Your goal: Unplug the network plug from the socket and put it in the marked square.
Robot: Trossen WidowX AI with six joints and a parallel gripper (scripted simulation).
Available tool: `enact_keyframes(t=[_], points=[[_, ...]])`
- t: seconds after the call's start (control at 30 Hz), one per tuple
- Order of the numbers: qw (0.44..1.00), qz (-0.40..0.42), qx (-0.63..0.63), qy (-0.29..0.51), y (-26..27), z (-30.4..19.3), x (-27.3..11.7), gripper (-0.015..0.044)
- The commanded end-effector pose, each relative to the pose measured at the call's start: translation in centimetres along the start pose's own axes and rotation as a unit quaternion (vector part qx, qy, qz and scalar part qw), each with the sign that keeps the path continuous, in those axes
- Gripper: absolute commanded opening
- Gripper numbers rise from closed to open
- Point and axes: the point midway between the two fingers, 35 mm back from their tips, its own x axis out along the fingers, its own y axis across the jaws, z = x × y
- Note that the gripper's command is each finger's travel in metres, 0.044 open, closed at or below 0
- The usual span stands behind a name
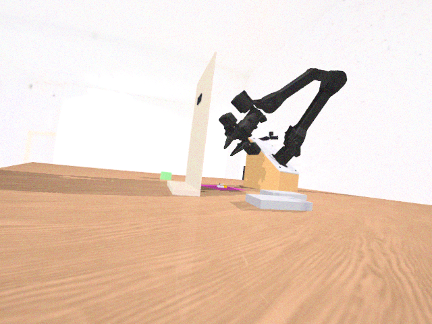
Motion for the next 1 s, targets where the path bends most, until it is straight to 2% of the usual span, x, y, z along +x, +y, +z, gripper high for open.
enact_keyframes(t=[0.0,0.97], points=[[1.0,0.002,-0.003,-0.001,0.7,0.1,-0.6,0.0156],[1.0,0.006,-0.008,0.0,6.1,-0.2,-8.8,0.0156]])
